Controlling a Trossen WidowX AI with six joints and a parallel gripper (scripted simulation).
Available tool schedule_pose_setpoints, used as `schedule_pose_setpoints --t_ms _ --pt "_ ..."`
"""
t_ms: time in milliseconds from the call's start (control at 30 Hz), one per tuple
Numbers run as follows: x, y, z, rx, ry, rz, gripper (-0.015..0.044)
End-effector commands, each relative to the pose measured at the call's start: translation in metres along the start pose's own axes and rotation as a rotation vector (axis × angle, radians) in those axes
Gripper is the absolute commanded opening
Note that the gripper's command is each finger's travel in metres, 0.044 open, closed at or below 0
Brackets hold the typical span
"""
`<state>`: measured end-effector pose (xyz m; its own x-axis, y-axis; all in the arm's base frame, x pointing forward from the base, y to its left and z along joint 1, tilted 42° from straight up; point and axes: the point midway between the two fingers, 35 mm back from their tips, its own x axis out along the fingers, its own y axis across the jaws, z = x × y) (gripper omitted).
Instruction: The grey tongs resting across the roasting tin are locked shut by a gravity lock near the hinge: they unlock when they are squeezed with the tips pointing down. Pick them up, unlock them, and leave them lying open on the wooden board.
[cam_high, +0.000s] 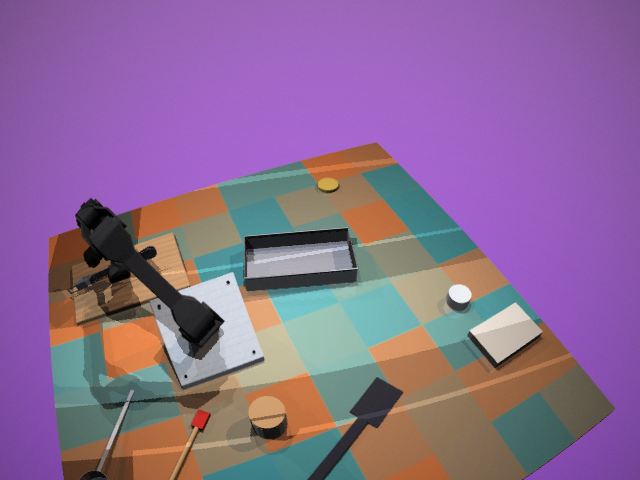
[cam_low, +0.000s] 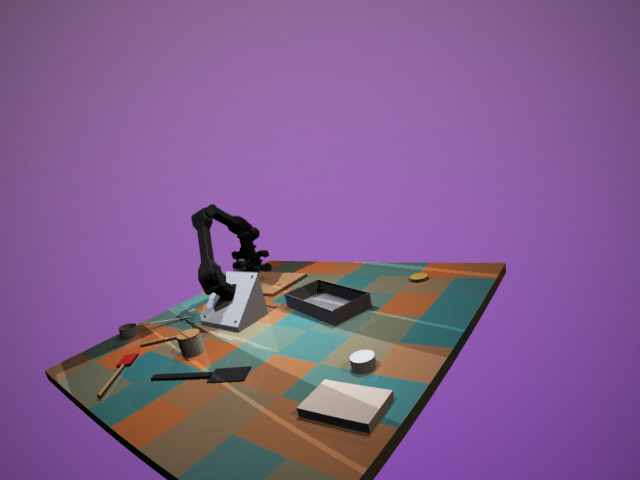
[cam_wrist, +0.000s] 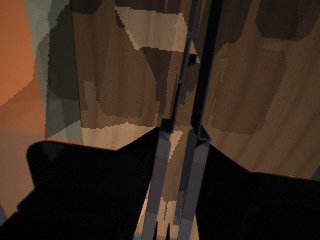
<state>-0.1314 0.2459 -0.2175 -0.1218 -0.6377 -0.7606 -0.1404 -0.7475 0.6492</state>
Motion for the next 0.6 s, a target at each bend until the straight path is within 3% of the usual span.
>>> schedule_pose_setpoints --t_ms 0,267,567 --pt "0.000 0.000 0.000 0.000 0.000 -0.001 0.0217" --pt "0.000 0.000 0.000 0.000 0.000 -0.001 0.0427" --pt "-0.017 -0.009 0.022 -0.009 -0.010 -0.019 0.0440"
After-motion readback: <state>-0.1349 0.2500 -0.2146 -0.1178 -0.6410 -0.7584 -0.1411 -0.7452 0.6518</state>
